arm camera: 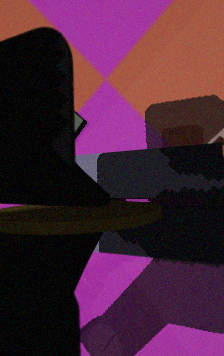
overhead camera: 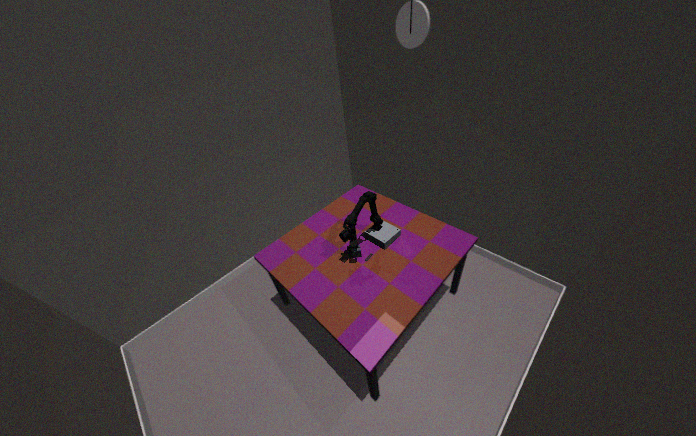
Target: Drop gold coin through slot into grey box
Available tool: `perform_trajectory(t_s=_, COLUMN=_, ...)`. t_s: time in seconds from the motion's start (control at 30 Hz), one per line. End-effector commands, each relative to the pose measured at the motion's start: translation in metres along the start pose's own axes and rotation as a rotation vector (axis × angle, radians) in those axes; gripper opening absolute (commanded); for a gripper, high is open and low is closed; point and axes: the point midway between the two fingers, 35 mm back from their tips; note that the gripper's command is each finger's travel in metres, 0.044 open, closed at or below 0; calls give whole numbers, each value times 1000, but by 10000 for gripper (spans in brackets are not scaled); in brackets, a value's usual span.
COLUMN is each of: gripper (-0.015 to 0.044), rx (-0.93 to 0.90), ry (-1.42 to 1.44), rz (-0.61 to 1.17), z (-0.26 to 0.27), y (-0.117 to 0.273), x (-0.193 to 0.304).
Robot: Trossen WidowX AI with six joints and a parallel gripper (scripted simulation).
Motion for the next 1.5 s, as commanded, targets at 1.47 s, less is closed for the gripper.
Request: perform_trajectory(t_s=1.47, gripper=0, rx=2, ry=5, rz=2, z=-1, y=-17, x=-3)
Point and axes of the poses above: the point midway between the two fingers, 35 mm back from their tips, its own y axis back along the fingers, its own z axis across the jaws, x = y × z, and after that the axes turned 11 degrees about -y, right-handed
